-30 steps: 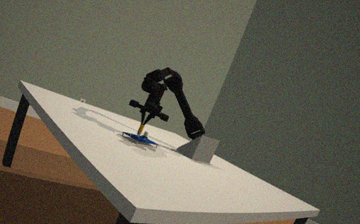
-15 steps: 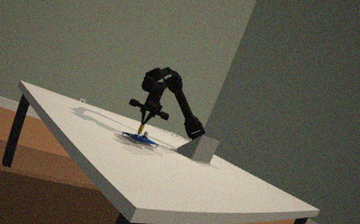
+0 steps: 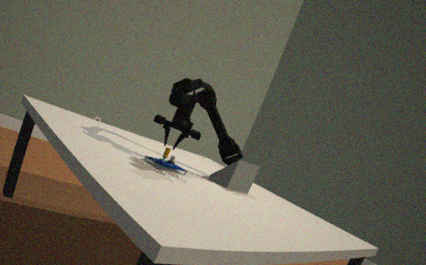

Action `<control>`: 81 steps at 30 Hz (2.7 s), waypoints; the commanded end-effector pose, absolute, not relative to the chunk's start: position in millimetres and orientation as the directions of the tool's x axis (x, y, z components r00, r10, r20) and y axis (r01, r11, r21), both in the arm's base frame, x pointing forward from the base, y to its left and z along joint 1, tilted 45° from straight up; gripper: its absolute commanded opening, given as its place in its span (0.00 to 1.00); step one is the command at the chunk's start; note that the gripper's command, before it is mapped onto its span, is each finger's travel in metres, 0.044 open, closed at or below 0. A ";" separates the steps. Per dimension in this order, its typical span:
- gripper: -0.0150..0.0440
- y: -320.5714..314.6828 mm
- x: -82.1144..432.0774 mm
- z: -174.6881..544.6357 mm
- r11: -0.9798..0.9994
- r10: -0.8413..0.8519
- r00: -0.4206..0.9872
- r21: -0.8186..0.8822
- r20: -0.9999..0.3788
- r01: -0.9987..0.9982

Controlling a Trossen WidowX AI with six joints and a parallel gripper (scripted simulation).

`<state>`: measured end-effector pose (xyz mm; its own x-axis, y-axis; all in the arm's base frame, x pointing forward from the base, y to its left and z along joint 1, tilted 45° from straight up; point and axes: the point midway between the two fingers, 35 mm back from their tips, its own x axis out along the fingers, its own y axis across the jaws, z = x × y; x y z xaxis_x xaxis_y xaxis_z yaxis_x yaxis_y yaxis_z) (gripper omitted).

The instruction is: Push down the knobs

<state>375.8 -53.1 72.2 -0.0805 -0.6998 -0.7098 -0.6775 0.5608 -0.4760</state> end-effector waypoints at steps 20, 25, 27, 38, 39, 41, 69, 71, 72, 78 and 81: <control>0.25 -30.5 387.1 68.6 0.706 -0.704 -0.039 -0.693 -0.709 -0.148; 0.25 -28.6 389.7 69.1 0.709 -0.703 -0.042 -0.705 -0.709 0.025; 0.25 -27.9 390.7 69.2 0.704 -0.703 -0.042 -0.704 -0.710 0.094; 0.25 -23.7 396.0 70.0 0.618 -0.702 -0.047 -0.640 -0.711 0.457; 0.25 -23.3 396.5 70.1 0.605 -0.702 -0.048 -0.630 -0.711 0.488; 0.25 -22.6 397.4 70.2 0.577 -0.701 -0.049 -0.606 -0.711 0.547; 0.25 -12.0 409.4 71.6 -0.028 -0.698 -0.062 -0.059 -0.714 0.998; 0.25 -11.2 410.2 71.7 -0.079 -0.698 -0.063 -0.011 -0.714 0.997; 0.25 -10.8 410.6 71.7 -0.104 -0.698 -0.063 0.013 -0.714 0.995; 0.25 -8.5 412.9 71.9 -0.250 -0.697 -0.066 0.155 -0.714 0.956; 0.25 -7.4 414.0 72.0 -0.319 -0.697 -0.067 0.224 -0.714 0.921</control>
